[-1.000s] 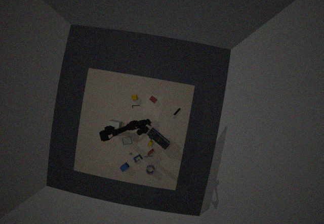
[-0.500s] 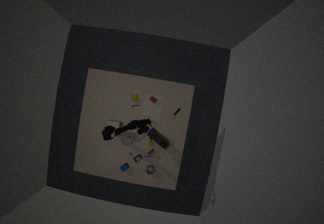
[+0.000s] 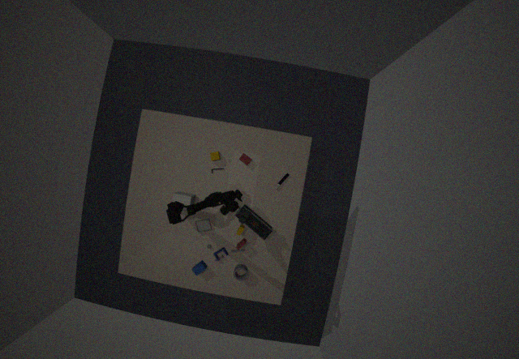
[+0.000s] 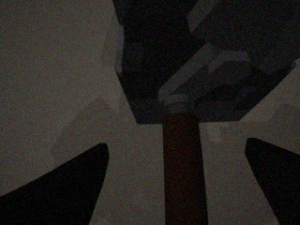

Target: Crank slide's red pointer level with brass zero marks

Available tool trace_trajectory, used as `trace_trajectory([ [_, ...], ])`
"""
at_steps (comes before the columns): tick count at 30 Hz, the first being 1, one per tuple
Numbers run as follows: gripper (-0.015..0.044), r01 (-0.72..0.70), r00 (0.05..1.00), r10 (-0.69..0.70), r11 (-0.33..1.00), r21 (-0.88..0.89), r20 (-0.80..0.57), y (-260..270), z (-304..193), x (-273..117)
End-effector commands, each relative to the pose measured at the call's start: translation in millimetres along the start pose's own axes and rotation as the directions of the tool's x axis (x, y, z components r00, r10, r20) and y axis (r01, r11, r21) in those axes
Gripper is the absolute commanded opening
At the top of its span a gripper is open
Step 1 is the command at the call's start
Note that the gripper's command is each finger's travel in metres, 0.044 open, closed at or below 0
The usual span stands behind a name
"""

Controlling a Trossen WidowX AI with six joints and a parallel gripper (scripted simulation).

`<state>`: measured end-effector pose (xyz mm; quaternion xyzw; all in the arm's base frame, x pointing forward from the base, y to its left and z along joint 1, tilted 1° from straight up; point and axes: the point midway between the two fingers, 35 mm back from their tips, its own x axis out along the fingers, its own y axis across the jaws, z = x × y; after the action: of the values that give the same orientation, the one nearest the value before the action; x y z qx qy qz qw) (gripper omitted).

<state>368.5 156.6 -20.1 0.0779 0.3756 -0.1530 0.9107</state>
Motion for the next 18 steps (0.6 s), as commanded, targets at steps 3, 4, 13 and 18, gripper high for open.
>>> trace_trajectory([
  [3, 0.0256, 0.001, 1.000, -0.001, 1.000, 0.006, 0.005, -0.2, 0.0, 0.7],
  [4, 0.0230, 0.001, 1.000, -0.001, 1.000, 0.006, 0.005, -0.2, 0.0, 0.7],
  [13, 0.0000, 0.001, 1.000, -0.001, 1.000, 0.006, 0.005, -0.2, 0.0, 0.7],
  [18, 0.0000, 0.001, 1.000, -0.001, 1.000, 0.006, 0.005, -0.2, 0.0, 0.7],
])
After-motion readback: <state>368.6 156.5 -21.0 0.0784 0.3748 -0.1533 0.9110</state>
